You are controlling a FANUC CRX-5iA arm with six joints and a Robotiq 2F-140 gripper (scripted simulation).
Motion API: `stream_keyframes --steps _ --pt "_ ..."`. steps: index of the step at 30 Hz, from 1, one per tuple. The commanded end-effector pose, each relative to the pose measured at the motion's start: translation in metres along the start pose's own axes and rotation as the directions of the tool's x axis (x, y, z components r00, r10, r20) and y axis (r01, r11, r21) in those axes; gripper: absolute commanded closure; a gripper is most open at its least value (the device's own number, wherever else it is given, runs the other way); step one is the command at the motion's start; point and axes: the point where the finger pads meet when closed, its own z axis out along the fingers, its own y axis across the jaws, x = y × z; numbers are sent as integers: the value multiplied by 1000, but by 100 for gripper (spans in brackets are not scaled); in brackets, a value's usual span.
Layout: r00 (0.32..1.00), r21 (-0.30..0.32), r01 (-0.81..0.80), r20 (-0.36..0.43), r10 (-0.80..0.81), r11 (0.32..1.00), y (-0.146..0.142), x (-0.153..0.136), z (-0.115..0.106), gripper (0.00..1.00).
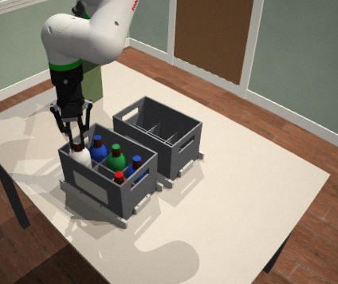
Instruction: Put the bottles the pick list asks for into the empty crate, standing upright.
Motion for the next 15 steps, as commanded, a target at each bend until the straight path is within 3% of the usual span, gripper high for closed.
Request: stream_keyframes --steps 1,15 --pt "1000 -1 0 -1 0 1000 0 1 -8 90" --pt "1000 -1 0 -1 0 1000 0 1 -28 90"
